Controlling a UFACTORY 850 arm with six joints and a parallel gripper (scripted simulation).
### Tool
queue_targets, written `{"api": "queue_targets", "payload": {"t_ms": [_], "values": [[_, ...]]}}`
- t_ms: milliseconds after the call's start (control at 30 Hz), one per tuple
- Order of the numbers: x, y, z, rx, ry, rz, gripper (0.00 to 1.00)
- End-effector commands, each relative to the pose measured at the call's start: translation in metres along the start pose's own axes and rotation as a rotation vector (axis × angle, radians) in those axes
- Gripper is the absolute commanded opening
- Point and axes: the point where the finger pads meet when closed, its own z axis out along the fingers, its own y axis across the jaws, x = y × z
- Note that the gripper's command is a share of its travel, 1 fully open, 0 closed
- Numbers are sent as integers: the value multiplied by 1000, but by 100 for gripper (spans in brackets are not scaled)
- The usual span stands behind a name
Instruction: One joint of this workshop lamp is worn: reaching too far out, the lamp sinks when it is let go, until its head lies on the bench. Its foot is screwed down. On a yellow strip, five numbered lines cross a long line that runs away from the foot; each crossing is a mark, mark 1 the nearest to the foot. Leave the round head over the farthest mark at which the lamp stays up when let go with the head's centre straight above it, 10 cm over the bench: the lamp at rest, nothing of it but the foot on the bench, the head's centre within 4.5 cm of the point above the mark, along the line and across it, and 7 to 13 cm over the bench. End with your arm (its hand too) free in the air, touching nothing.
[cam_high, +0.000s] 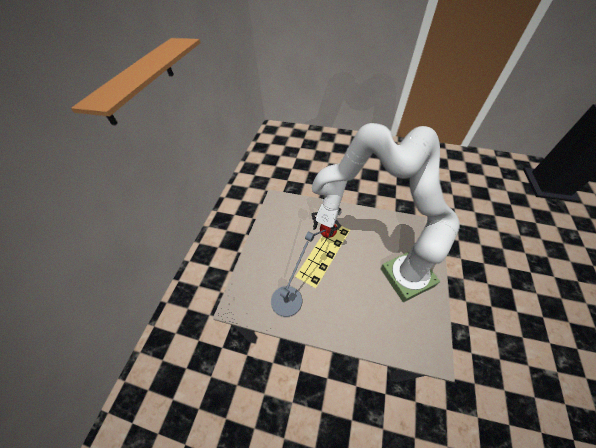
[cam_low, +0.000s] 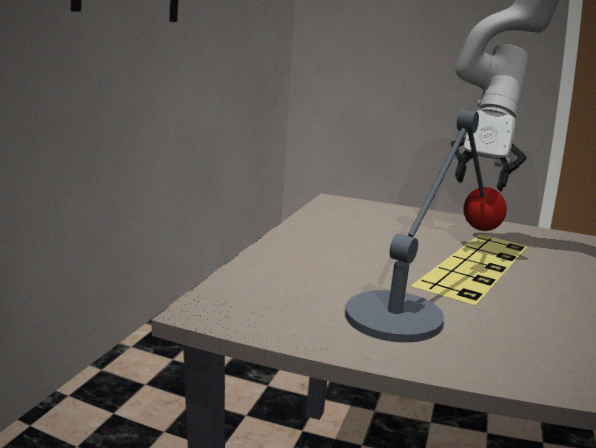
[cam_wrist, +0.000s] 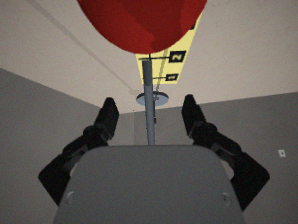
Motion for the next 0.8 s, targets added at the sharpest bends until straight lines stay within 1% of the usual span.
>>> {"api": "queue_targets", "payload": {"t_ms": [0, 233, 733, 767], "values": [[0, -1, -1, 2, 0, -1, 100], [0, -1, -1, 2, 0, -1, 100], [0, -1, -66, 2, 0, -1, 100], [0, -1, -66, 2, 0, -1, 100]]}}
